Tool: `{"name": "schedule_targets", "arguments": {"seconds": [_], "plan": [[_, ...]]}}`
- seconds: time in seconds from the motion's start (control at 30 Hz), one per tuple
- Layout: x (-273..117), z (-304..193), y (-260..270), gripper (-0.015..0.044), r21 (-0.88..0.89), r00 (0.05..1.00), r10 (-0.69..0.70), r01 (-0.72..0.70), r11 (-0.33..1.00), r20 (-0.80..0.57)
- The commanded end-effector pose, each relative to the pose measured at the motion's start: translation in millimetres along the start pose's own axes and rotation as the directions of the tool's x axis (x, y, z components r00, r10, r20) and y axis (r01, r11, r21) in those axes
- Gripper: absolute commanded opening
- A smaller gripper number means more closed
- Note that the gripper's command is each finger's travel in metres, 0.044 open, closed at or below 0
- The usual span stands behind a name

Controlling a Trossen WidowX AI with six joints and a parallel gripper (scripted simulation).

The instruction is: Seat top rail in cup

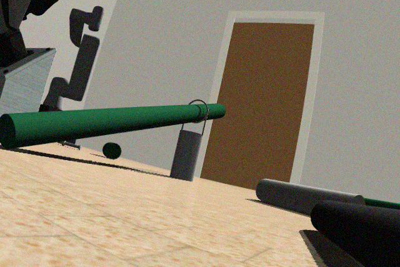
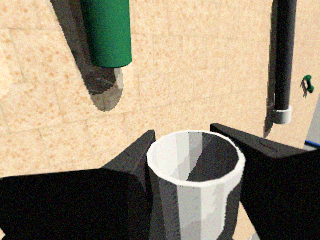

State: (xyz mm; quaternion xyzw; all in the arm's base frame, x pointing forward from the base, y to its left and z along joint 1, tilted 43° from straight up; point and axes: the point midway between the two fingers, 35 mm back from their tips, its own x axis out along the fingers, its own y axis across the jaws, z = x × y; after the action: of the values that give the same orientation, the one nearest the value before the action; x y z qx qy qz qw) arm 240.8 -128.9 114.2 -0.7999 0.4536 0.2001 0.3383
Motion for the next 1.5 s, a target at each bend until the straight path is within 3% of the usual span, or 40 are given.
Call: {"name": "schedule_targets", "arguments": {"seconds": [0.0,0.67,1.23,1.47], "plan": [[-0.5,0.8,-0.3,0.0000,0.002,1.000,-0.002,0.002,1.000,0.001],[0.0,-0.4,-1.7,0.0000,0.022,1.000,-0.002,0.002,1.000,-0.014],[-6.9,10.1,-7.4,0.0440,0.022,1.000,0.002,-0.002,1.000,-0.003],[-17.1,23.2,-14.0,0.0440,0.019,1.000,0.005,-0.005,1.000,0.005]]}}
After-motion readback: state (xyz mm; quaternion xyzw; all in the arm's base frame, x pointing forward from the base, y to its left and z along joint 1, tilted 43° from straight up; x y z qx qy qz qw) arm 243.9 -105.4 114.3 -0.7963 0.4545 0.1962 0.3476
